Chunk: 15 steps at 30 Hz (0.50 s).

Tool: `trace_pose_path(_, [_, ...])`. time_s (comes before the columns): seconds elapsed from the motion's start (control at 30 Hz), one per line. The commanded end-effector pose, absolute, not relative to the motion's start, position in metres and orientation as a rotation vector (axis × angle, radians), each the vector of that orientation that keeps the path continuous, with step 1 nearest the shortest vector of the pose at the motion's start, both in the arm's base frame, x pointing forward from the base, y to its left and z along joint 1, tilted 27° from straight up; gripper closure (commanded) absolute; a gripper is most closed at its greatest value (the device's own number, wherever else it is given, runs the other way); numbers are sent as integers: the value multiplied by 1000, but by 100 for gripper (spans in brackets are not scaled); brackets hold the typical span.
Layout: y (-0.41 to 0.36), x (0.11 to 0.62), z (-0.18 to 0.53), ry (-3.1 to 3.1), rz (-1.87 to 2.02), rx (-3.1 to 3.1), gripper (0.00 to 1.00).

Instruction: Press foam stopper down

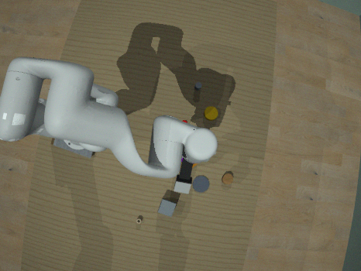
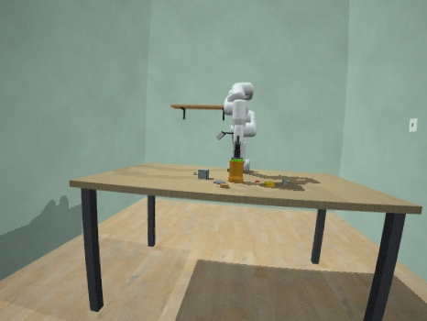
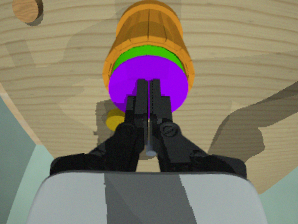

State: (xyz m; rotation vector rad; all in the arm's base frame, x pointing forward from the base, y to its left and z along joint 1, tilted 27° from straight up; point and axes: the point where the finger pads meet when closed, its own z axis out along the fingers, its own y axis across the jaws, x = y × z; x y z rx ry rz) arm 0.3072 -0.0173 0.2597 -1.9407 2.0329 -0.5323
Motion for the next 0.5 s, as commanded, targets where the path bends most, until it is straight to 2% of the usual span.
trace_pose_path(0.0, [-17, 309, 260, 2030, -536, -1938, 100])
trace_pose_path(0.47, [-18, 310, 259, 2030, -536, -1938, 100])
